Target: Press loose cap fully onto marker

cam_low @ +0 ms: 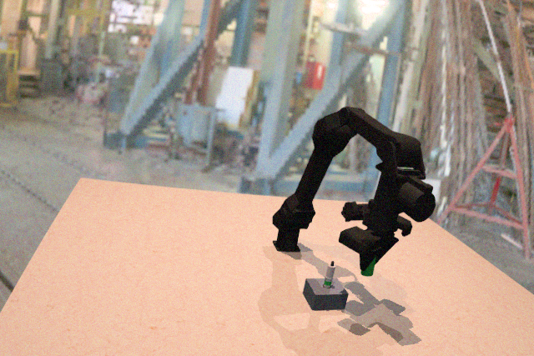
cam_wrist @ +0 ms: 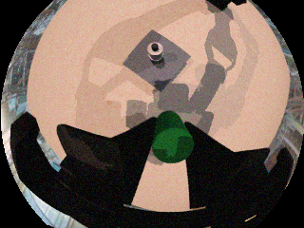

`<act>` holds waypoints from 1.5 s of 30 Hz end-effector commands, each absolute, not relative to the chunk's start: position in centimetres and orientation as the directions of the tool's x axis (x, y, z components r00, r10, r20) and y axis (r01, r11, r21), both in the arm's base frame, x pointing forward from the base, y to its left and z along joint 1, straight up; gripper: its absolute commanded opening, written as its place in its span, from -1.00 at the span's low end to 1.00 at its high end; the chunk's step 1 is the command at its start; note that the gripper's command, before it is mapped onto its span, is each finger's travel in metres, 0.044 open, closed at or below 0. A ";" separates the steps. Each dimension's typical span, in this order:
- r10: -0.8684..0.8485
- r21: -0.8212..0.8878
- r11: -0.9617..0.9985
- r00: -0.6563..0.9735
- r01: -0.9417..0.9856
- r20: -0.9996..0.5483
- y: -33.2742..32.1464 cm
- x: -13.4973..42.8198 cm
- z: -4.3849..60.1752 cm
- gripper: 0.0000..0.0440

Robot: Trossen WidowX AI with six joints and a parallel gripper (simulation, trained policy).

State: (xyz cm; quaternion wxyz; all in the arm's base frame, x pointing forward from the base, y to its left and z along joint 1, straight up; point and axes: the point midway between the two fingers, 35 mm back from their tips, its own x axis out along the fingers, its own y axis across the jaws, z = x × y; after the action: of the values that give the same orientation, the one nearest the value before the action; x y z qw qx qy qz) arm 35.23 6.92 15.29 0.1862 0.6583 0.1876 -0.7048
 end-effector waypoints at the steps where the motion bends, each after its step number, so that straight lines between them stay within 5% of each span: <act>1: -0.009 -0.027 -0.865 -0.069 0.501 -0.998 5.6 34.5 16.3 -0.80; 22: 0.012 -0.062 -0.893 -0.114 0.446 -0.993 1.0 31.1 17.4 -1.00; 45: 0.018 -0.089 -0.880 -0.154 0.467 -0.988 1.1 30.0 14.0 -1.00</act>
State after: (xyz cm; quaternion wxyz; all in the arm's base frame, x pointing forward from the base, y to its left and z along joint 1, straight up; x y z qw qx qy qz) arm 30.12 1.06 14.59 0.1527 0.6359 0.1852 -0.7335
